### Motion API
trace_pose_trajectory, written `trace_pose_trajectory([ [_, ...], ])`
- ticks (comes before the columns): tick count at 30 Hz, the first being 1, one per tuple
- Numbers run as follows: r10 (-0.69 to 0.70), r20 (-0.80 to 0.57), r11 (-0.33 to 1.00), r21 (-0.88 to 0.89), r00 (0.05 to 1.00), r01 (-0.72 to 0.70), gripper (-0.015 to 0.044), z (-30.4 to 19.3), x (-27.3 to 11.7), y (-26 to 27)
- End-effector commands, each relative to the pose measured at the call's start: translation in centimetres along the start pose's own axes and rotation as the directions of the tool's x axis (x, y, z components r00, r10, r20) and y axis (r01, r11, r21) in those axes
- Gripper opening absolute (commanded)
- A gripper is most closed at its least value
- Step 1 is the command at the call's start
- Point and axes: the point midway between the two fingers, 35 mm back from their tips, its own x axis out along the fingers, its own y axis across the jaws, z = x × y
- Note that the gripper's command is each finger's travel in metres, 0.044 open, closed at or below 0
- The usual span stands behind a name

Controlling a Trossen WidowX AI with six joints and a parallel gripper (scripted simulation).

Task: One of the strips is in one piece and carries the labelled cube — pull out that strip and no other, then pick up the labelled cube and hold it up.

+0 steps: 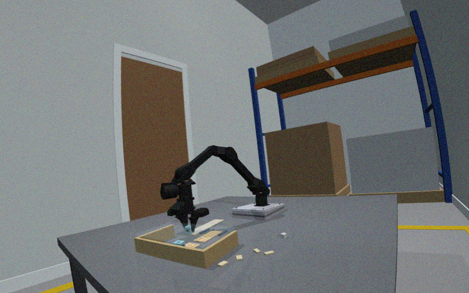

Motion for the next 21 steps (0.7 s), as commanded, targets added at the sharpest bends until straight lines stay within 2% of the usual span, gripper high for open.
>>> trace_pose_trajectory([
  [1, -0.001, 0.0, 1.0, 0.0, 1.0, 0.001, 0.0026, 0.0, -0.1, 0.0],
  [2, 0.0, 0.0, 1.0, 0.0, 1.0, 0.0, 0.0, -0.2, -0.2, 0.1],
  [21, 0.005, -0.005, 1.0, 0.0, 1.0, -0.005, 0.0, -5.3, -4.2, 2.9],
])
